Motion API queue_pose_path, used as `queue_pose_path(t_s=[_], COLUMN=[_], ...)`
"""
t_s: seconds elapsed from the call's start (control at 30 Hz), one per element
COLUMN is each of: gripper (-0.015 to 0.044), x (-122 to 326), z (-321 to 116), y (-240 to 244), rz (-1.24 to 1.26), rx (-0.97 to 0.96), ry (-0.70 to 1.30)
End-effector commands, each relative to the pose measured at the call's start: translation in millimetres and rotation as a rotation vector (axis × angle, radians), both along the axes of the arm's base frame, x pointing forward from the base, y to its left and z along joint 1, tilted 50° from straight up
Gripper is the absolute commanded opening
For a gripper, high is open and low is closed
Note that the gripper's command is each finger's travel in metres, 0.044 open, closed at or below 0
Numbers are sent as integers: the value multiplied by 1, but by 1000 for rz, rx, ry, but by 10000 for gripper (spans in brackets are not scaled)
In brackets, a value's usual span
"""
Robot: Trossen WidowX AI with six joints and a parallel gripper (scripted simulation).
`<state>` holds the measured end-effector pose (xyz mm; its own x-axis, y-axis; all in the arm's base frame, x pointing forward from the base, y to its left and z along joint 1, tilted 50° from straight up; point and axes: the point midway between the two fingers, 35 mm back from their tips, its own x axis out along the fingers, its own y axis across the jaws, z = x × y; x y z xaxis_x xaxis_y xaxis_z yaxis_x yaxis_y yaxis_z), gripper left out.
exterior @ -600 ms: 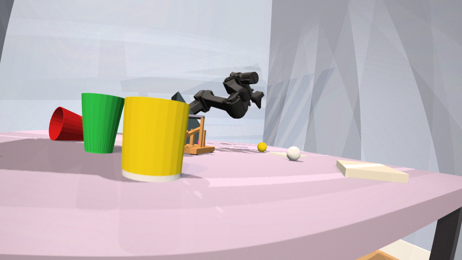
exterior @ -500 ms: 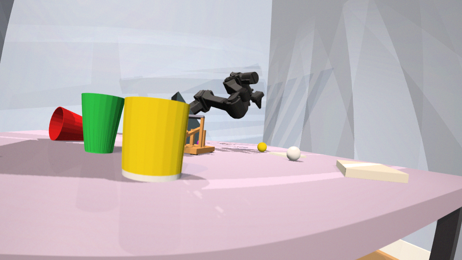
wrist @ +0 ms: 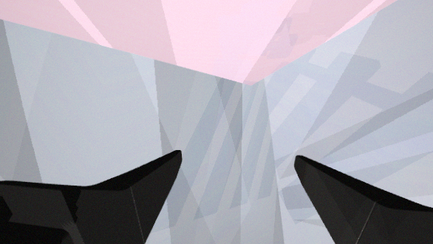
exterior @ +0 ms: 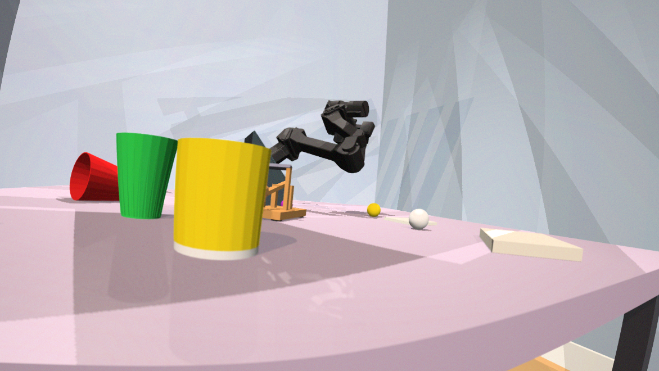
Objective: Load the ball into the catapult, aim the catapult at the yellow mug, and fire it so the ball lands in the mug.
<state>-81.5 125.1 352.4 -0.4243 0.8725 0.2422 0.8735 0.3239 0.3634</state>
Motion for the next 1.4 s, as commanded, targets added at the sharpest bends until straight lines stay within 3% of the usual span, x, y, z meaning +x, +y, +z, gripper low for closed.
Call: queue_pose_path(t_s=[0.0, 0.37, 0.7, 1.37], gripper=[440, 440, 440, 440], x=[-19, -69, -99, -137], z=[9, 25, 29, 18], y=[-12, -55, -103, -237], rz=[62, 235, 419, 773], rx=[82, 322, 519, 1055], ry=[-82, -288, -353, -543])
